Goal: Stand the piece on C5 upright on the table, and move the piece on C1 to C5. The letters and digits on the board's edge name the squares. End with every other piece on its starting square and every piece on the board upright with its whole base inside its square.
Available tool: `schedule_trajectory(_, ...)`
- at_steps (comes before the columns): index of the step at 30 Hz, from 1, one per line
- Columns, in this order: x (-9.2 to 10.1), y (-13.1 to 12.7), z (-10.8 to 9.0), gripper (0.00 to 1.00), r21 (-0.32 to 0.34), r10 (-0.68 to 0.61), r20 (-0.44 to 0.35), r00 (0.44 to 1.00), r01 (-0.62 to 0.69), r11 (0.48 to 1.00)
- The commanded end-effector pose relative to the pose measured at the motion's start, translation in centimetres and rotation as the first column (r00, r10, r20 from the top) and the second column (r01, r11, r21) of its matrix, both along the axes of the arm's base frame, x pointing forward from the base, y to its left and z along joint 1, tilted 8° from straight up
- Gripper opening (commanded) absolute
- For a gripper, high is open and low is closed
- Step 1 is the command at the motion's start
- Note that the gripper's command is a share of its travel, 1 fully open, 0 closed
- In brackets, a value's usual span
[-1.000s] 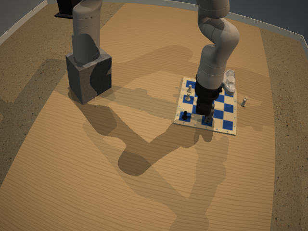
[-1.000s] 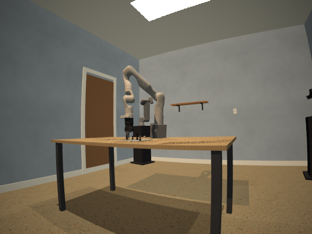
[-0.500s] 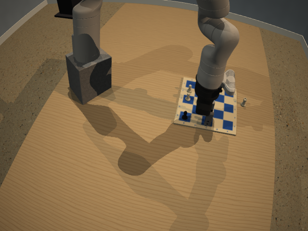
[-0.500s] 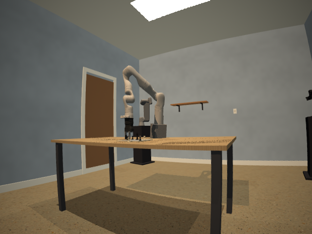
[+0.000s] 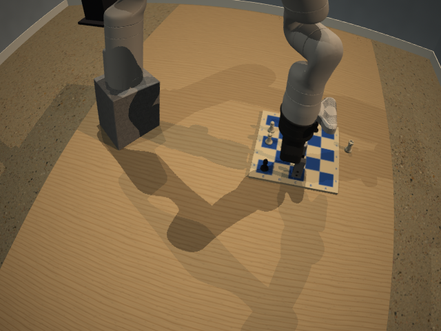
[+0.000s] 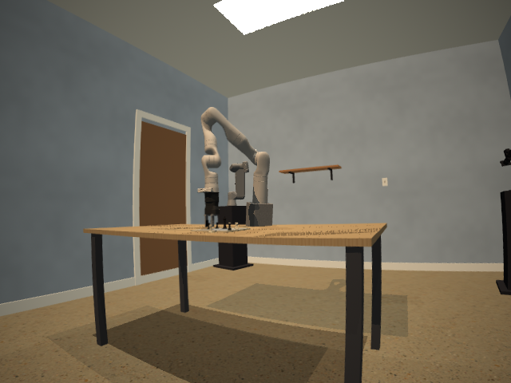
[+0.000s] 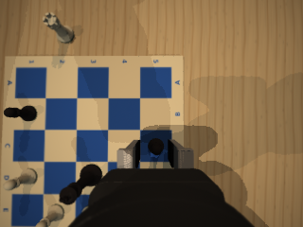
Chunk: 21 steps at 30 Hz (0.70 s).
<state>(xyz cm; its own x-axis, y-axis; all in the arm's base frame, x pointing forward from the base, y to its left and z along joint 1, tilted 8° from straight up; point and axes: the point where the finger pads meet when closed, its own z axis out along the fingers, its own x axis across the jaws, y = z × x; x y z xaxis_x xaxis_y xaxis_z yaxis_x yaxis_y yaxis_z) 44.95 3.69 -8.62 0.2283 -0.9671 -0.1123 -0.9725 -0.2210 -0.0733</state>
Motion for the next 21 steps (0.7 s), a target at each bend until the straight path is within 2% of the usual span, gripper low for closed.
schedule_trajectory(1,0.3,-0.3,1.0,0.68,-0.001,-0.004,0.008,1.000,0.004,1.000)
schedule_trajectory(4,0.2,-0.4,1.4,0.68,-0.001,-0.004,0.008,1.000,0.004,1.000)
schedule_trajectory(16,-0.1,-1.1,7.4,0.68,-0.001,-0.004,0.008,1.000,0.004,1.000)
schedule_trajectory(21,-0.1,-1.2,8.2,0.68,-0.001,-0.004,0.008,1.000,0.004,1.000)
